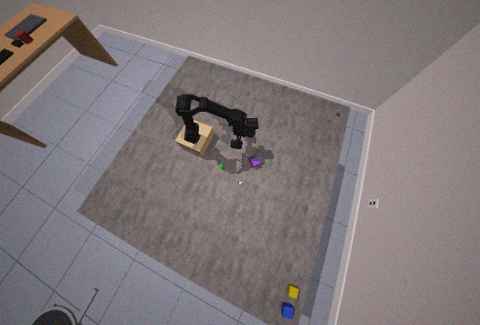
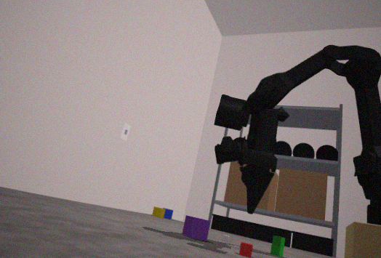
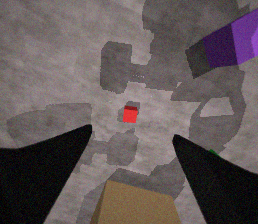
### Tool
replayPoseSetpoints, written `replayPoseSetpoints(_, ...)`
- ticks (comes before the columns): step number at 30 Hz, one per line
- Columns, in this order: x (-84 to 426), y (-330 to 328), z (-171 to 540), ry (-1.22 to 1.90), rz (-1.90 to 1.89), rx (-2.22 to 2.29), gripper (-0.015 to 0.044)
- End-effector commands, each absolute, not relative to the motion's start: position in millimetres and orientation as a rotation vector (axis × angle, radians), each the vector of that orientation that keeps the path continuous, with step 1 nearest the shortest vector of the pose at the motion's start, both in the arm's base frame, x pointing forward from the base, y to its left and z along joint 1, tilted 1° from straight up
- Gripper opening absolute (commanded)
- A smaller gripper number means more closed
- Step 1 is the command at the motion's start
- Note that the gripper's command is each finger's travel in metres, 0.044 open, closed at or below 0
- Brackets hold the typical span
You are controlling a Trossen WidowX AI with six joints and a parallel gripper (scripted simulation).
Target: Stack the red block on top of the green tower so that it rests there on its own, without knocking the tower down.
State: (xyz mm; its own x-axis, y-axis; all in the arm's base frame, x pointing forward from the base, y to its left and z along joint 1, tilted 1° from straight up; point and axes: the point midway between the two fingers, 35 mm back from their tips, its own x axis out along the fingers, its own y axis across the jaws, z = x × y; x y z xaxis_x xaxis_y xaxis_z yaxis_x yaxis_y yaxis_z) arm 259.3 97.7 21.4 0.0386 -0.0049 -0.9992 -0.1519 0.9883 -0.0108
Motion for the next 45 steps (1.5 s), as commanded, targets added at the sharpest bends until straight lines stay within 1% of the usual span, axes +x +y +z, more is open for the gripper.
replayPoseSetpoints(1,257,98,17,1.543,0.107,-0.119,0.0440)
replayPoseSetpoints(7,258,99,-16,1.543,0.107,-0.119,0.0440)
replayPoseSetpoints(32,258,100,-47,1.543,0.107,-0.119,0.0440)
replayPoseSetpoints(45,258,100,-48,1.543,0.107,-0.119,0.0440)
